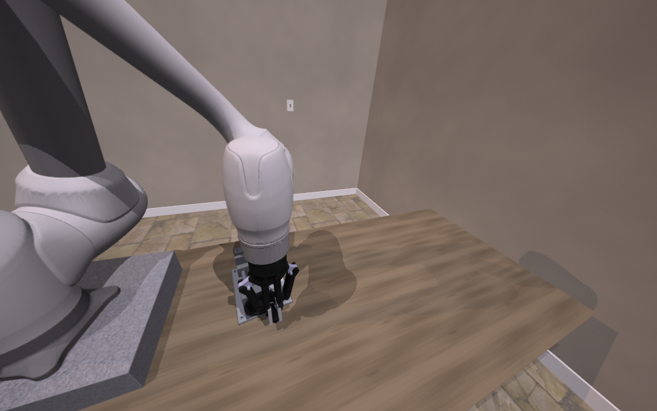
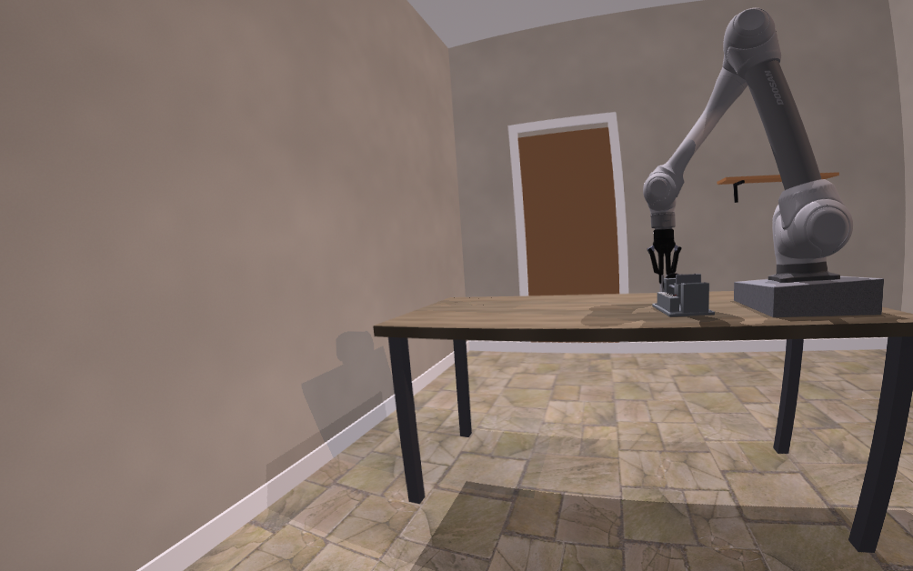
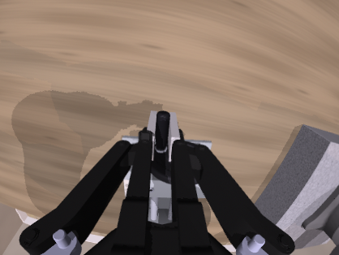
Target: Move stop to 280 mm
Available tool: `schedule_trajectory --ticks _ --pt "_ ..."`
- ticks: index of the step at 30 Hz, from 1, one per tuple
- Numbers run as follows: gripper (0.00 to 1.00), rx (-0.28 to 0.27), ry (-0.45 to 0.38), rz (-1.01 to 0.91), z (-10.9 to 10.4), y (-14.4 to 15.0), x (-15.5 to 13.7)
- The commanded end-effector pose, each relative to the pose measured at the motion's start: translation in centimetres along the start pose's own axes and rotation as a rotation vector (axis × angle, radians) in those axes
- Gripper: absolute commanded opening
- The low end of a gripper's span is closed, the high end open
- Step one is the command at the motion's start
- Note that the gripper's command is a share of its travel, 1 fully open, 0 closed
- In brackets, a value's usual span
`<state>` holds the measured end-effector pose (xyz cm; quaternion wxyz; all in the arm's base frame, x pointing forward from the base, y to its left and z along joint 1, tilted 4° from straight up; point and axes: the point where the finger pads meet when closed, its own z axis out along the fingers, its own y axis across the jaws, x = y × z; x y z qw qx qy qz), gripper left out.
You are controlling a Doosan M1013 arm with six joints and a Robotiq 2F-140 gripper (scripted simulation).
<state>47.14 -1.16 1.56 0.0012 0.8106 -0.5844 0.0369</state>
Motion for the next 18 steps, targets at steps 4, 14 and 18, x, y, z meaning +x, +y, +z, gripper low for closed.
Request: schedule_trajectory --ticks 4,14,18 --pt "0.04 0.000 0.000 -0.001 -0.8 -0.4 0.0" --pt "0.04 0.000 0.000 -0.001 -2.3 -0.3 0.0" --pt "0.04 0.000 0.000 -0.001 -2.6 -0.3 0.0"
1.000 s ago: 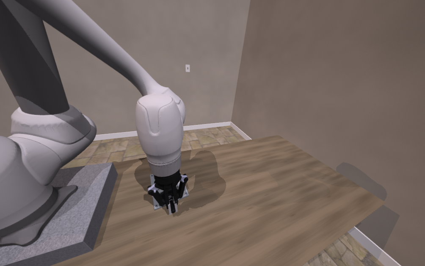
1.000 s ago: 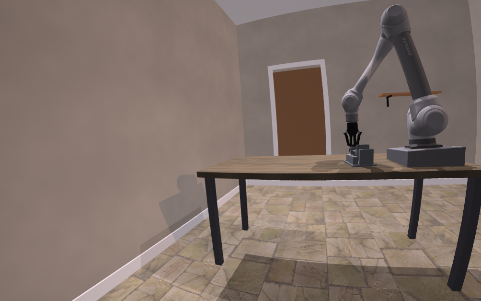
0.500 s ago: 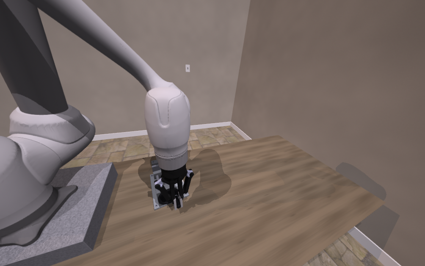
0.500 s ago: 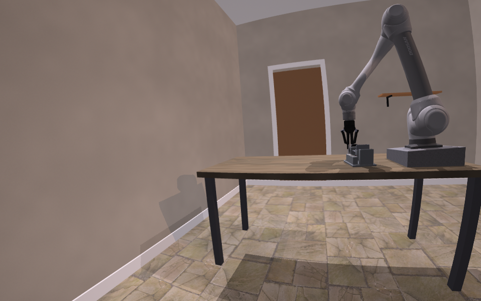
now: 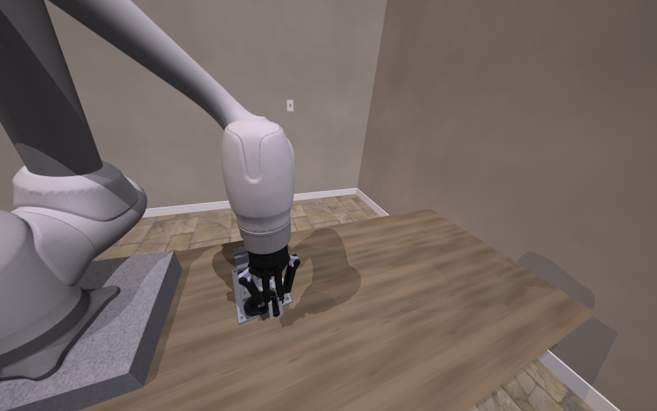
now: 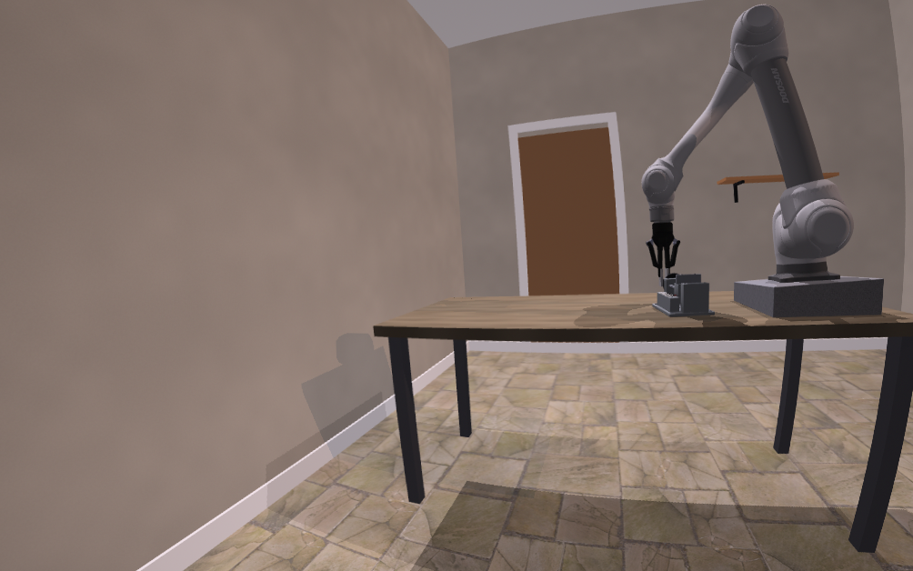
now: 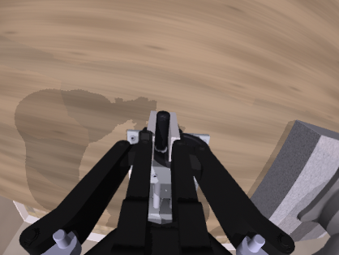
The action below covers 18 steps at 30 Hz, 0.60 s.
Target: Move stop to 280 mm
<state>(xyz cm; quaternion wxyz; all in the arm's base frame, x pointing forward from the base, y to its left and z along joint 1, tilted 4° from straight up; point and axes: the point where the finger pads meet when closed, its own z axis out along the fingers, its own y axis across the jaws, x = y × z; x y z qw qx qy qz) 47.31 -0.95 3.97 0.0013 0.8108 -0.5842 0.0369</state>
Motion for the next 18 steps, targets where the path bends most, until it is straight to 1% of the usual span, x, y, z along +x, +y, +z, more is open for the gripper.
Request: schedule_trajectory --ticks 1,18 --pt "0.04 0.000 0.000 0.000 -0.3 0.1 0.0" --pt "0.04 0.000 0.000 0.000 -1.6 1.4 0.0"
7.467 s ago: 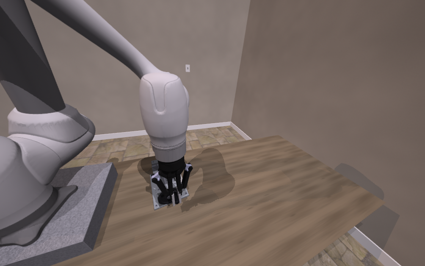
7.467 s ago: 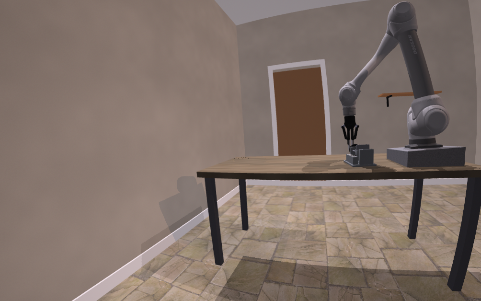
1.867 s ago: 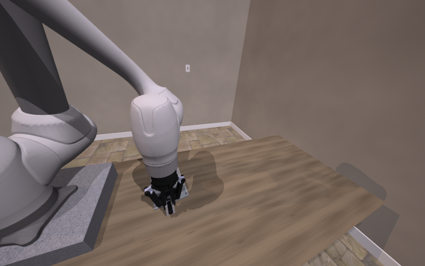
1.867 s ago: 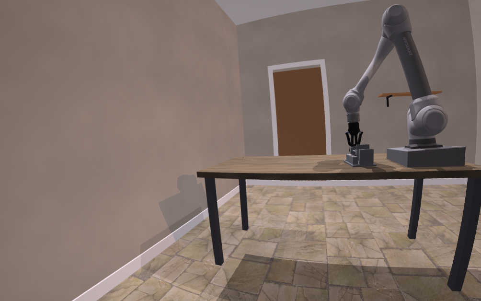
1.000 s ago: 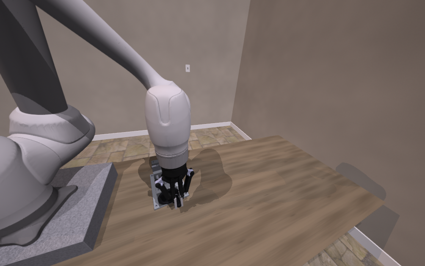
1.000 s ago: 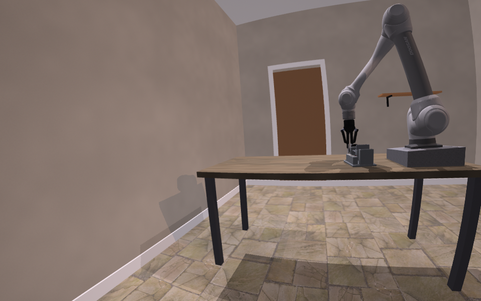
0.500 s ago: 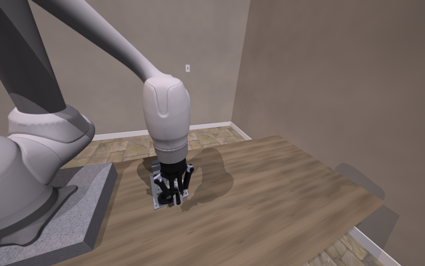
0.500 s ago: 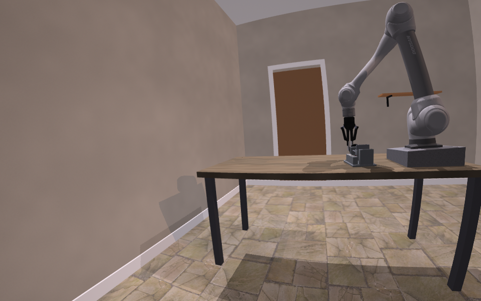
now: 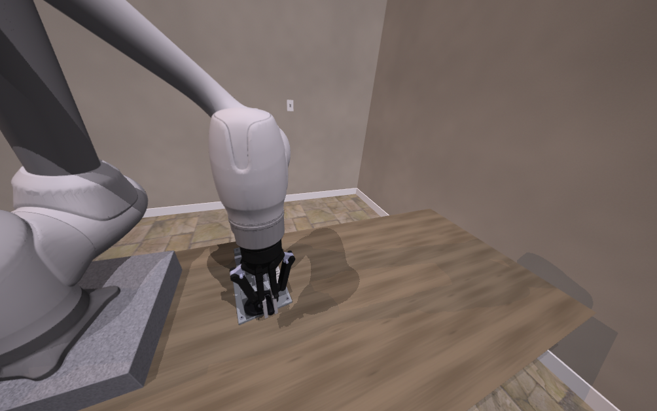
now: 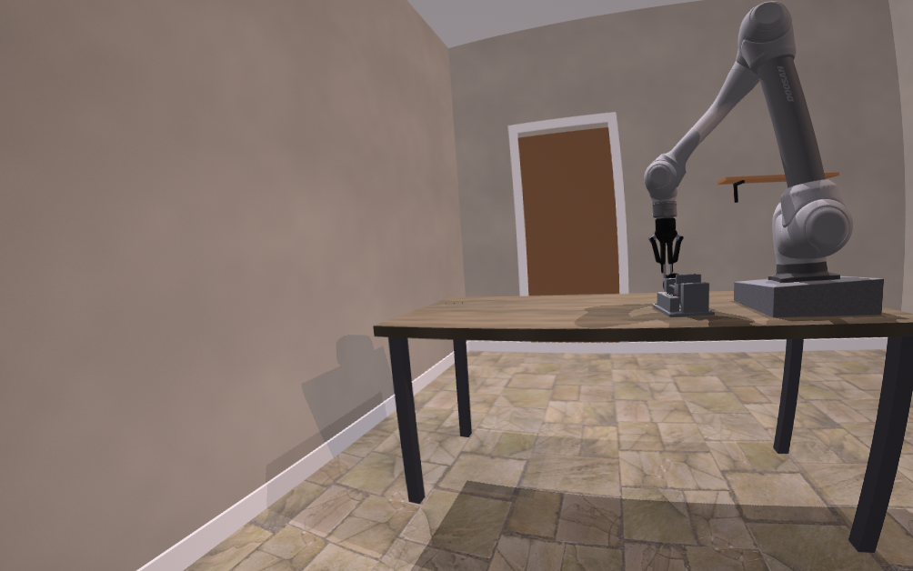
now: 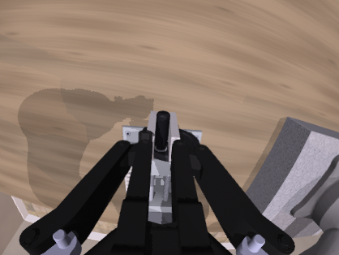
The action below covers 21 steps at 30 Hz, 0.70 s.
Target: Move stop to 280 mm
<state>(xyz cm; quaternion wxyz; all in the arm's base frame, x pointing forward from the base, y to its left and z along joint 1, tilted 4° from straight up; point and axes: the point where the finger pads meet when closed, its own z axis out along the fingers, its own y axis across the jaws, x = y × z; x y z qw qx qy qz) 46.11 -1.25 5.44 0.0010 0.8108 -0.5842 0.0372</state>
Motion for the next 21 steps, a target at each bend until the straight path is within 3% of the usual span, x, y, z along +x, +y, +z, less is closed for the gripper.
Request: schedule_trajectory --ticks 1,21 --pt "0.04 -0.001 0.000 0.000 -0.2 0.4 0.0" --pt "0.04 -0.001 0.000 0.000 0.7 3.8 0.0"
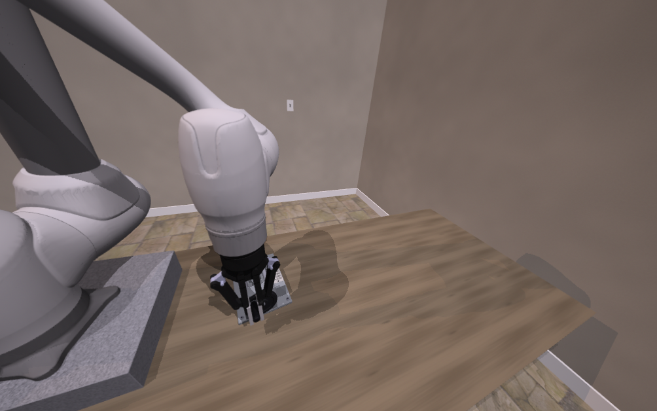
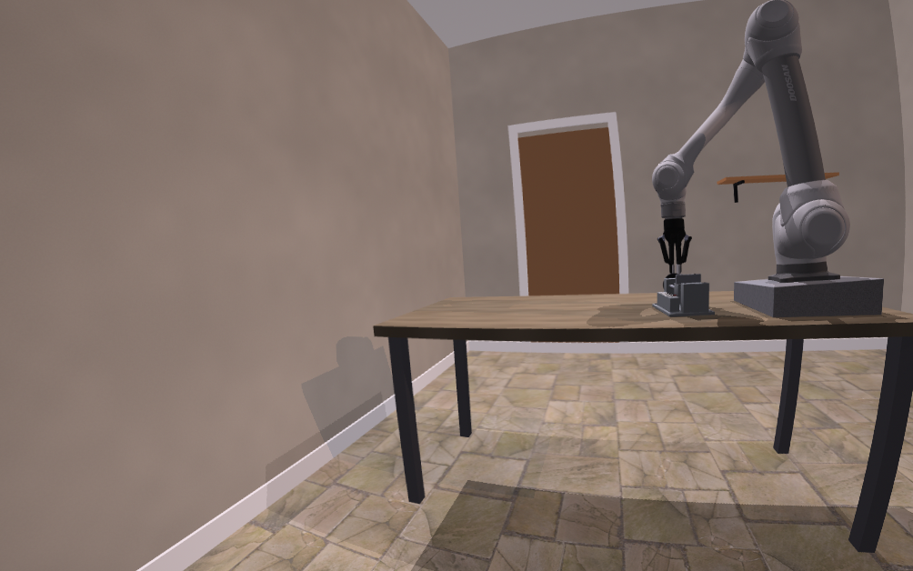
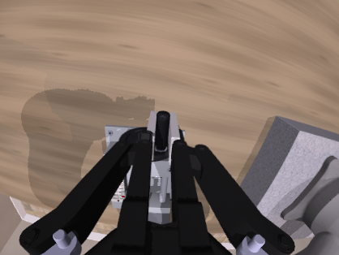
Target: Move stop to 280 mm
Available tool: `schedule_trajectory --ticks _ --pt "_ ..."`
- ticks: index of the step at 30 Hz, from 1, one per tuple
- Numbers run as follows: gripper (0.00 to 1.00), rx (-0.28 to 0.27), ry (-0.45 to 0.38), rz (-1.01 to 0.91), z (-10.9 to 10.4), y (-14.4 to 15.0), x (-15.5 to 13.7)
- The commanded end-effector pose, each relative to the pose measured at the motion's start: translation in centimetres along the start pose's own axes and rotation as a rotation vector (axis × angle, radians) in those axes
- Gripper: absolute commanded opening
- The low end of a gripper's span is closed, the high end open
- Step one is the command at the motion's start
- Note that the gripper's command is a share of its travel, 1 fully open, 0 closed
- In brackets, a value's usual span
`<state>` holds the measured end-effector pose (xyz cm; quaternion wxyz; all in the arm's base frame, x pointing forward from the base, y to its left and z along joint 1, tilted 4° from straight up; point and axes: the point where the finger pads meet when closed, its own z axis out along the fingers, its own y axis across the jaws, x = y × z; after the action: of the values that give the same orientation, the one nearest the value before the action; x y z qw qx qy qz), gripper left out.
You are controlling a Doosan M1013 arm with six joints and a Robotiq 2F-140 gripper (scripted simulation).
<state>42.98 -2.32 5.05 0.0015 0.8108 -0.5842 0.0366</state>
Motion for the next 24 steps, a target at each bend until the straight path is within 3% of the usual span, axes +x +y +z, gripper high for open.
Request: schedule_trajectory --ticks 1,24 --pt "0.04 0.000 0.000 0.000 0.7 0.6 0.0" --pt "0.04 0.000 0.000 0.000 3.9 0.4 0.0"
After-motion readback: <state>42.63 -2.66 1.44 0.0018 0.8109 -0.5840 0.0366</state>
